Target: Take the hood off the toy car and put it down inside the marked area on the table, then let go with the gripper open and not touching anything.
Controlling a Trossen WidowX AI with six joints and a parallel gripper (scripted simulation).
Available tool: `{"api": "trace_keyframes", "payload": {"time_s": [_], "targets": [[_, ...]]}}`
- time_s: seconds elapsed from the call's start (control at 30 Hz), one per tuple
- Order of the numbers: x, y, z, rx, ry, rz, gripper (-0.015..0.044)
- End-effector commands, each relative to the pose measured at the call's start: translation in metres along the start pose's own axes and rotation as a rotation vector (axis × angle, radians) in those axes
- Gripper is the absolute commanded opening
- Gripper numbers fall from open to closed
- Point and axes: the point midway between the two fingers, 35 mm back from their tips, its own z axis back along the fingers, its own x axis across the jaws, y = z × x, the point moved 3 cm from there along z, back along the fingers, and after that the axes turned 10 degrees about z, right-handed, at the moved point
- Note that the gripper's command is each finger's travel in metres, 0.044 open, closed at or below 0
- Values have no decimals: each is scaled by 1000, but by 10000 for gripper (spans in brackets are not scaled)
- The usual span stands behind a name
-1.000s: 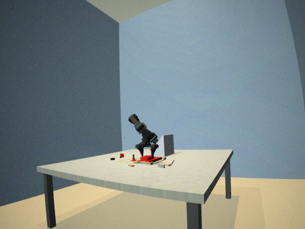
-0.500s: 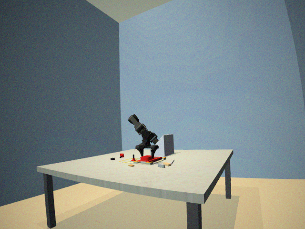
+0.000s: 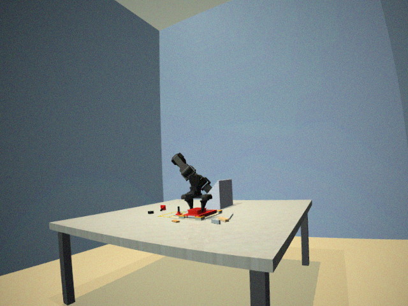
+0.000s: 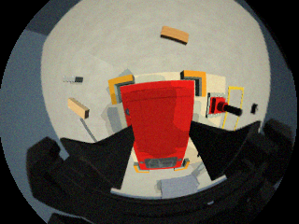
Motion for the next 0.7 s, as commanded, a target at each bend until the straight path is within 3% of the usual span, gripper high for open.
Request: {"api": "trace_keyframes", "payload": {"time_s": [0.0,0.03,0.37,0.67], "targets": [[0,0,0,0,-1,-1,282],[0,0,0,0,-1,-1,275],[0,0,5,0,-1,-1,12],[0,0,11,0,-2,0,0]]}}
